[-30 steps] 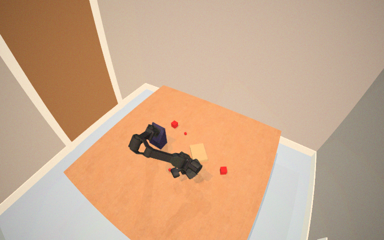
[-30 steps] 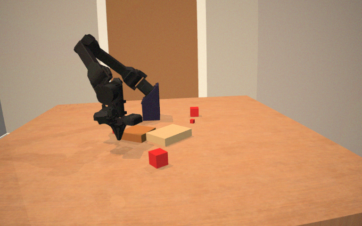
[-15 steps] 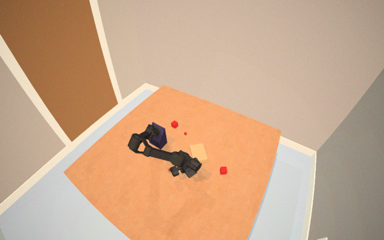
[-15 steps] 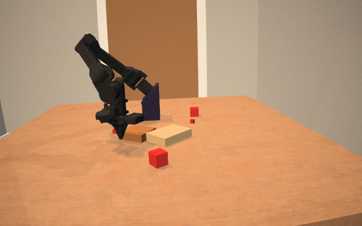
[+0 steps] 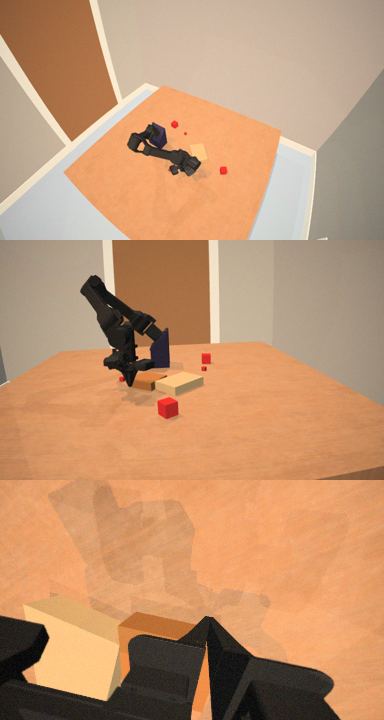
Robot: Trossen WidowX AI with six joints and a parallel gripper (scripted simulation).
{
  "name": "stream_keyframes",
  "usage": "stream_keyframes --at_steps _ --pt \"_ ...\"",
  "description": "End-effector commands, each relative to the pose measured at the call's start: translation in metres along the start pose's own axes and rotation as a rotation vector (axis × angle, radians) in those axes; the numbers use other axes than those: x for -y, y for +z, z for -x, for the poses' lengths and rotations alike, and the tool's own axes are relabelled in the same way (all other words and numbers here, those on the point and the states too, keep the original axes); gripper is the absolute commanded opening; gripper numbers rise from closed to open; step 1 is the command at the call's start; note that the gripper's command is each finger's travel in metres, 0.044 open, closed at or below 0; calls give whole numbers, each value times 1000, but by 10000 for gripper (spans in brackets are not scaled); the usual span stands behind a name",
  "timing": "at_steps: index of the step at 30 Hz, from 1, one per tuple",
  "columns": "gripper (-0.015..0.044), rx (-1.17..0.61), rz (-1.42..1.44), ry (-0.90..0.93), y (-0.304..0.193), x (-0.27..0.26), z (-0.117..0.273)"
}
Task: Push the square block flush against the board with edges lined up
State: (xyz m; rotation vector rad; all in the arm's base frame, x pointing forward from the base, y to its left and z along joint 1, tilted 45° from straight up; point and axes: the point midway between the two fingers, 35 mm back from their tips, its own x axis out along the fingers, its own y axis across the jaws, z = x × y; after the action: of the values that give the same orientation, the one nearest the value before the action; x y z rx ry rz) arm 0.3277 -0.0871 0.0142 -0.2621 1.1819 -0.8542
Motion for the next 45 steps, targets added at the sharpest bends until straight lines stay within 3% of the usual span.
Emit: stream_keyframes --at_steps 1,45 --pt "0 -13 6 -3 -9 0 -2" --pt "0 -15 7 -2 -44 -4 -2"
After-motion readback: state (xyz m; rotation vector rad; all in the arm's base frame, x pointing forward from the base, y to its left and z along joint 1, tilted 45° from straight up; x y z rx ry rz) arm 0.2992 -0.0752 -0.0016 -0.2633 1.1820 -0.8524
